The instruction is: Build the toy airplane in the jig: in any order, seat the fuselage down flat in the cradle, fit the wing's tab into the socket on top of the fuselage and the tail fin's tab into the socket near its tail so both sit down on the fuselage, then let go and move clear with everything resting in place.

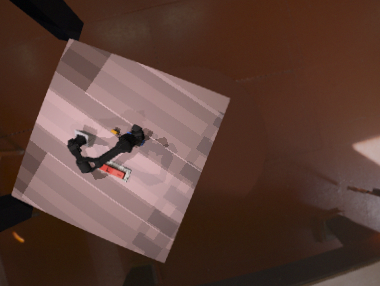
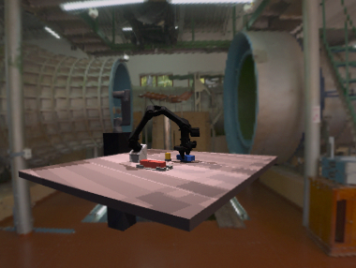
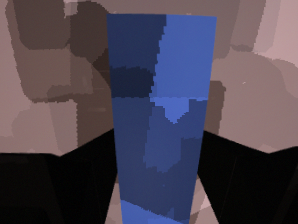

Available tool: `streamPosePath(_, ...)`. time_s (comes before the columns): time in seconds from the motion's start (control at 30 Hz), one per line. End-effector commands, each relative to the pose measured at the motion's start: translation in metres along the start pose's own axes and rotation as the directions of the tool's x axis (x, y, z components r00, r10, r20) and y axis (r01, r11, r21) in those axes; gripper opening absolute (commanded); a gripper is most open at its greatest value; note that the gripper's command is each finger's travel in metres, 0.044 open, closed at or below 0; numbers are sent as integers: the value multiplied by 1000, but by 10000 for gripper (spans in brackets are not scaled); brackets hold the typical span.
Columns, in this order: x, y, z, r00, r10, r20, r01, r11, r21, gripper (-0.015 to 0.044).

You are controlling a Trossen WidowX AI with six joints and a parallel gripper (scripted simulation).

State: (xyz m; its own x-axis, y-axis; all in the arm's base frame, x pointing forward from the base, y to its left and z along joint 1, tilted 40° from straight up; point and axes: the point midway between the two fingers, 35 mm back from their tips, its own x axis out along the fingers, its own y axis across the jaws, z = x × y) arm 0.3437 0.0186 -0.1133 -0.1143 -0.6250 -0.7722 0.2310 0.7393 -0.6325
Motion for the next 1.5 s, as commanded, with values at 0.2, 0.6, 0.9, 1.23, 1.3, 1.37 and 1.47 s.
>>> streamPosePath(0.2,-12,1,2,1000,2,-2,-2,1000,-8,0)
streamPosePath(0.6,-51,4,5,1000,6,2,-6,1000,-12,0)
streamPosePath(0.9,-79,5,5,1000,6,2,-6,1000,-10,0)
streamPosePath(1.23,-109,3,2,1000,6,2,-6,1000,-5,0)
streamPosePath(1.3,-115,2,2,1000,5,2,-5,1000,-5,0)
streamPosePath(1.37,-121,2,1,1000,4,1,-4,1000,-5,0)
streamPosePath(1.47,-127,1,0,1000,3,1,-3,1000,-5,0)
